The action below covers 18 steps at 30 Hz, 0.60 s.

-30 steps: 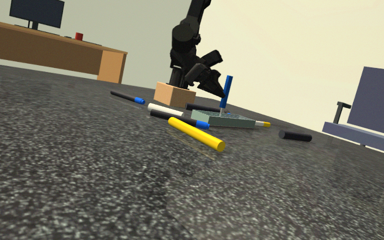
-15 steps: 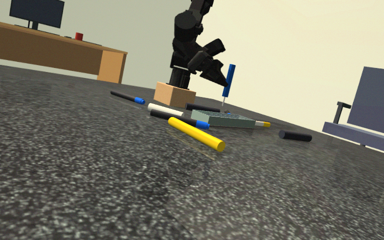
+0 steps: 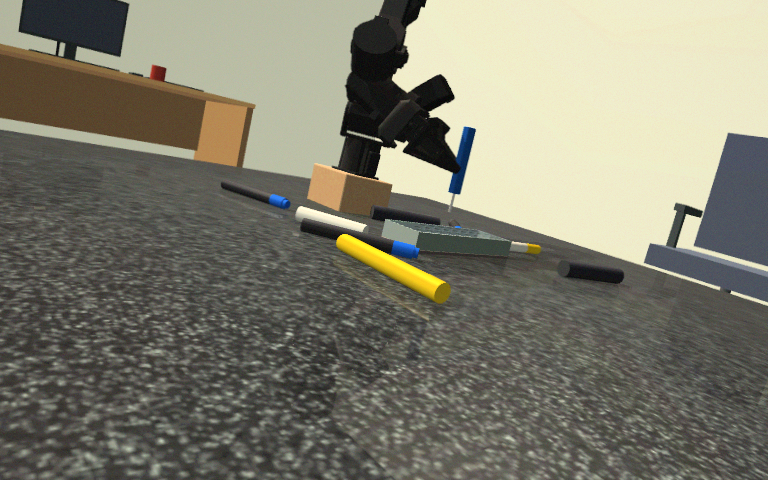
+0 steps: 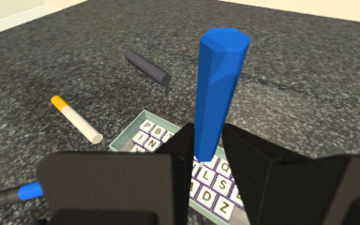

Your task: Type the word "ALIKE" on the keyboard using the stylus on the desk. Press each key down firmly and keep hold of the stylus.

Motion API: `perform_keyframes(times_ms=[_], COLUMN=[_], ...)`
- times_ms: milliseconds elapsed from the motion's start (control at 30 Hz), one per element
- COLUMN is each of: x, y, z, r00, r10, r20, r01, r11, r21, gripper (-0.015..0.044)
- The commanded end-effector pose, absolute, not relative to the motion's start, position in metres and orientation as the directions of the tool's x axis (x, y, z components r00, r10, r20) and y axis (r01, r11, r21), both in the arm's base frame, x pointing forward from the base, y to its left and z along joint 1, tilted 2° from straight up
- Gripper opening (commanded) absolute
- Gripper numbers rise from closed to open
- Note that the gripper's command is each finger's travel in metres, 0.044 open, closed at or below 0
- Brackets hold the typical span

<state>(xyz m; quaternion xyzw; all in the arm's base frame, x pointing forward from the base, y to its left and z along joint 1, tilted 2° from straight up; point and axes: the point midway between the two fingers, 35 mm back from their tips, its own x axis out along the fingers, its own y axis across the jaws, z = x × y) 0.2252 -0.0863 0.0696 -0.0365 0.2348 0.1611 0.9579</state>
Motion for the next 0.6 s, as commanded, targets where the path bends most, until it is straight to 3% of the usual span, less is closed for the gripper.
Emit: perform_keyframes(times_ms=[0, 567], x=[0.231, 0.230], y=[-0.091, -0.090], z=[0.071, 0.052], r00=[0.838, 0.837], r10=[0.289, 0.289], r20=[-0.464, -0.465], r01=[-0.323, -0.324], r11=[0.946, 0.946], r21=[0.006, 0.006], gripper=[0.0000, 0.0000])
